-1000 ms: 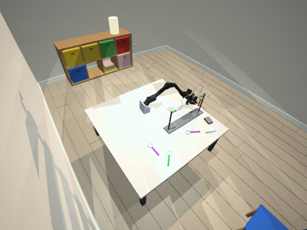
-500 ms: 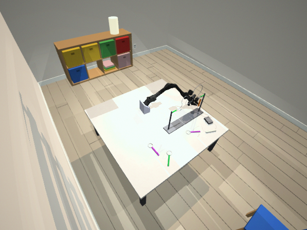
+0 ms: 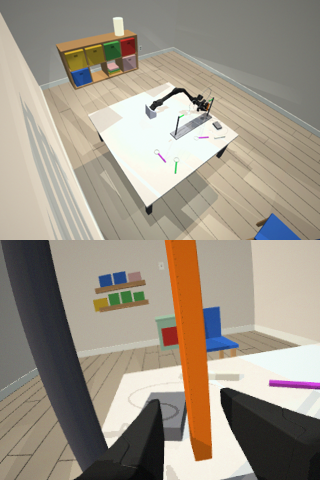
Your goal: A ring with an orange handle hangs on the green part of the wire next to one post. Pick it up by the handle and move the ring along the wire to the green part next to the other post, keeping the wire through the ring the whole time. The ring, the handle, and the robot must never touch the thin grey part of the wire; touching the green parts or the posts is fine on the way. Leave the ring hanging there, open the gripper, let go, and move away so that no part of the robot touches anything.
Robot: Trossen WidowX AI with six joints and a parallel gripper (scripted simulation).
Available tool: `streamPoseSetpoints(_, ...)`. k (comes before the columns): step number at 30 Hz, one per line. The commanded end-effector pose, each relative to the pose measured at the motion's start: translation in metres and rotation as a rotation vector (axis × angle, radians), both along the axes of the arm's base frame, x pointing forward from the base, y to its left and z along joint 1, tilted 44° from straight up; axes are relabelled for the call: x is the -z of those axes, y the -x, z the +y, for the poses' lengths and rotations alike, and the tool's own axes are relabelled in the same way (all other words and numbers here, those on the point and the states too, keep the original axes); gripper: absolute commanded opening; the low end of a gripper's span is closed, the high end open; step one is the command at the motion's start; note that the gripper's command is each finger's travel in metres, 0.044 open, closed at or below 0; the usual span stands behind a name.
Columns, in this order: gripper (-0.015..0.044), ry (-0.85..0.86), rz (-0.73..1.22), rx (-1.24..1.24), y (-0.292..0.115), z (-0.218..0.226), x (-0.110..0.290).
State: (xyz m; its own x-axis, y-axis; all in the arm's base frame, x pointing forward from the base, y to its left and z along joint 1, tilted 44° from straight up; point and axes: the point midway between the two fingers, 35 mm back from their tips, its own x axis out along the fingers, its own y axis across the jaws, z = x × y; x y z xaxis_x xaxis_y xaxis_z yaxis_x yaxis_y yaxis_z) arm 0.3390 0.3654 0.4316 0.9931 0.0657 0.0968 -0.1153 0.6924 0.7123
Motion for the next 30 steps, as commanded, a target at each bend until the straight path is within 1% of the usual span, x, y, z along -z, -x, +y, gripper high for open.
streamPoseSetpoints(1, 0.016, -0.008, -0.002, -0.006, -0.0058, 0.0008, -0.0023)
streamPoseSetpoints(7, 0.016, -0.008, -0.002, -0.006, -0.0144, 0.0004, -0.0027)
streamPoseSetpoints(30, 0.016, -0.008, -0.002, -0.006, -0.0146, 0.0004, -0.0027)
